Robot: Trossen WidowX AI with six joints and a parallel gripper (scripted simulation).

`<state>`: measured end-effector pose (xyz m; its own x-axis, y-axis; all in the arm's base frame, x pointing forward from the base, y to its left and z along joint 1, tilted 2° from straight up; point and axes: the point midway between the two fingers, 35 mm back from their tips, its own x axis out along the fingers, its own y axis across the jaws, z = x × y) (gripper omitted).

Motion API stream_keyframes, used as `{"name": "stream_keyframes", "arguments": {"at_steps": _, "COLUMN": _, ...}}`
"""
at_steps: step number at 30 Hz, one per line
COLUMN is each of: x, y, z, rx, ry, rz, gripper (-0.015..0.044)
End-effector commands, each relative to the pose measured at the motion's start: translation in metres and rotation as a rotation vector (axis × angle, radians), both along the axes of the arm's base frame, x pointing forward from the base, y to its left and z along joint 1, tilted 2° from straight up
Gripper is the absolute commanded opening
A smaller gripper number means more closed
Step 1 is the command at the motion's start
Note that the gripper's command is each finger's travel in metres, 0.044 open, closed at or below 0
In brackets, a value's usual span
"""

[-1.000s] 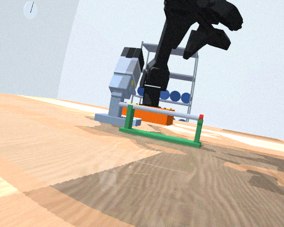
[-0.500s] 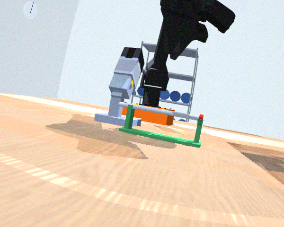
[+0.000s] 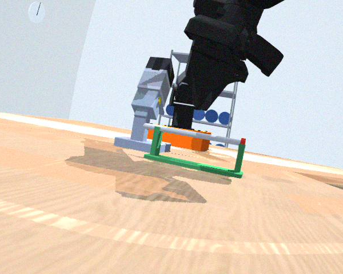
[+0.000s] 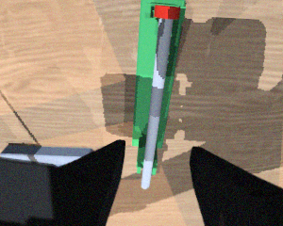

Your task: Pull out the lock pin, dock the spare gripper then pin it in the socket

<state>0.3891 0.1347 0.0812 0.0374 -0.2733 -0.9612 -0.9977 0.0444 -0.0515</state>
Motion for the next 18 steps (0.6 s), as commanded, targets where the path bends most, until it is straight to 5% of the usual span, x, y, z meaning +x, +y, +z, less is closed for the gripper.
{"name": "stream_keyframes", "arguments": {"at_steps": 1, "x": 0.000, "y": -0.001, "z": -0.014, "rx": 0.003, "ry": 0.003, "rz": 0.002, "gripper": 0.0180}}
{"name": "stream_keyframes", "arguments": {"at_steps": 18, "x": 0.002, "y": -0.001, "z": -0.039, "rx": 0.003, "ry": 0.003, "rz": 0.002, "gripper": 0.0180}}
